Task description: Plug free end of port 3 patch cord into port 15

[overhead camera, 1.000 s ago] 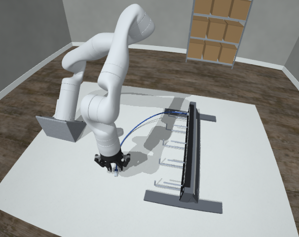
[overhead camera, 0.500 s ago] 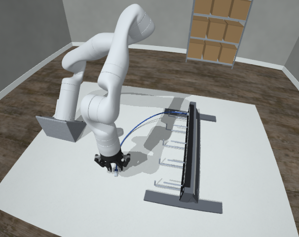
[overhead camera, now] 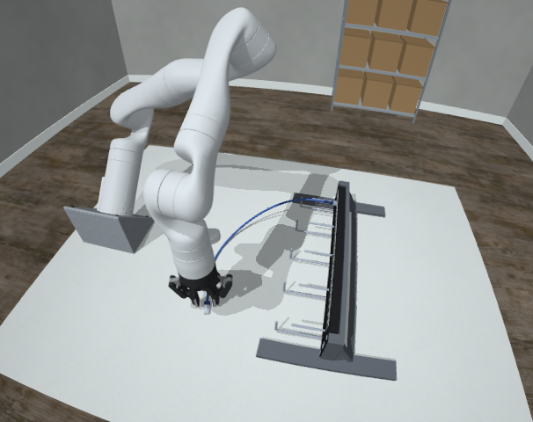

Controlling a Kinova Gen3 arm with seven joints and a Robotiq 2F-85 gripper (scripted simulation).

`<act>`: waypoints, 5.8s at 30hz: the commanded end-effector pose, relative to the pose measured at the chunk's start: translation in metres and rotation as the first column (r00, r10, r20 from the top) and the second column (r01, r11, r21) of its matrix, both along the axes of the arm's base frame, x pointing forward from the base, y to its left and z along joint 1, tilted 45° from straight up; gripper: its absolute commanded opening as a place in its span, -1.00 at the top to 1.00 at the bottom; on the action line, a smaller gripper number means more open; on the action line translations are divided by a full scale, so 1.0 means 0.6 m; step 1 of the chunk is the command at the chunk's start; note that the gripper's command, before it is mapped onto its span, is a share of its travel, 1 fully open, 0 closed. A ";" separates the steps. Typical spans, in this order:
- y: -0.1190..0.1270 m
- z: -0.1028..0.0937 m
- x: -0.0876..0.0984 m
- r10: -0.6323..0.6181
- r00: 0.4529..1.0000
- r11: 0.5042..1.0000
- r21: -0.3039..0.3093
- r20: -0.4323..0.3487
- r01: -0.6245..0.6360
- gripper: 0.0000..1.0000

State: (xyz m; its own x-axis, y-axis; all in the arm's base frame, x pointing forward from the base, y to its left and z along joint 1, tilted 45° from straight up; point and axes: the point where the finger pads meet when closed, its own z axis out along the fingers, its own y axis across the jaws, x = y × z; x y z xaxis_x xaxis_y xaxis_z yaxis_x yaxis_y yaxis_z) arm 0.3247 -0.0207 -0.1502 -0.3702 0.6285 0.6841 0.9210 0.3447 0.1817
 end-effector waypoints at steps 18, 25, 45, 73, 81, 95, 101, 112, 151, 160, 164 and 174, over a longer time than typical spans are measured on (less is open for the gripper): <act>0.005 -0.006 -0.001 -0.001 1.000 1.000 -0.001 0.001 0.001 0.26; 0.008 -0.009 -0.001 -0.001 1.000 1.000 -0.001 0.001 0.001 0.26; 0.009 -0.010 -0.001 -0.001 1.000 1.000 -0.001 0.001 0.001 0.26; 0.009 -0.010 -0.001 -0.001 1.000 1.000 -0.001 0.001 0.001 0.26; 0.009 -0.010 -0.001 -0.001 1.000 1.000 -0.001 0.001 0.001 1.00; 0.010 -0.010 -0.001 -0.001 1.000 1.000 -0.001 0.001 0.001 1.00; 0.010 -0.011 -0.001 0.000 1.000 1.000 -0.001 0.000 0.000 1.00; 0.010 -0.011 -0.002 0.000 1.000 1.000 0.000 0.000 0.000 1.00; 0.011 -0.011 -0.002 0.000 1.000 1.000 0.000 0.000 0.000 1.00; 0.007 -0.007 -0.001 0.000 1.000 1.000 0.000 0.000 0.000 1.00; 0.002 -0.002 0.000 0.000 1.000 1.000 0.000 0.000 0.000 1.00; -0.012 0.012 0.002 0.000 1.000 1.000 0.000 0.000 0.000 1.00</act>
State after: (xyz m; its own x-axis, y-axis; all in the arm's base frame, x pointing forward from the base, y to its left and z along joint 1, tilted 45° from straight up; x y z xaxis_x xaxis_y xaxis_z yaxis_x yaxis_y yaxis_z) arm 0.3235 -0.0239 -0.1460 -0.3683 0.6250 0.6883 0.9209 0.3468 0.1778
